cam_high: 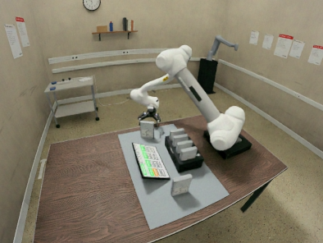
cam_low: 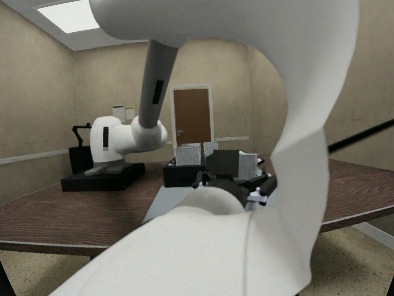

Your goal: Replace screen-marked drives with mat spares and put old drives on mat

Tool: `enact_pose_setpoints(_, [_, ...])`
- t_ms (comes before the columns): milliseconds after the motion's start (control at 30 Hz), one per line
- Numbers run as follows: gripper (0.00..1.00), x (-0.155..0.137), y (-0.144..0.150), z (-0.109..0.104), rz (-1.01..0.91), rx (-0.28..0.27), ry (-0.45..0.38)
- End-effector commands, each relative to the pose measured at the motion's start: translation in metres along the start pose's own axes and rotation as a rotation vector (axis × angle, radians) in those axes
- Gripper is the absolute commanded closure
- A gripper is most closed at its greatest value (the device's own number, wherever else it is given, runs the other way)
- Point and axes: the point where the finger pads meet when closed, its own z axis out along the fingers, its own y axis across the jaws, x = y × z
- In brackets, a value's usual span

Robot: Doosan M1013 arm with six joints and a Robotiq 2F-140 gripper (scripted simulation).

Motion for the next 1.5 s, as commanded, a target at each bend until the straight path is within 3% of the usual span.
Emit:
enact_pose_setpoints(0, [0.11, 0.001, 0.0, -0.006, -0.001, 0.0, 0.0])
enact_pose_setpoints(533, [0.11, 0.001, 0.0, -0.017, -0.001, 0.0, 0.0])
enact_pose_setpoints(1467, [0.11, 0.01, 0.0, -0.018, -0.001, 0.0, 0.0])
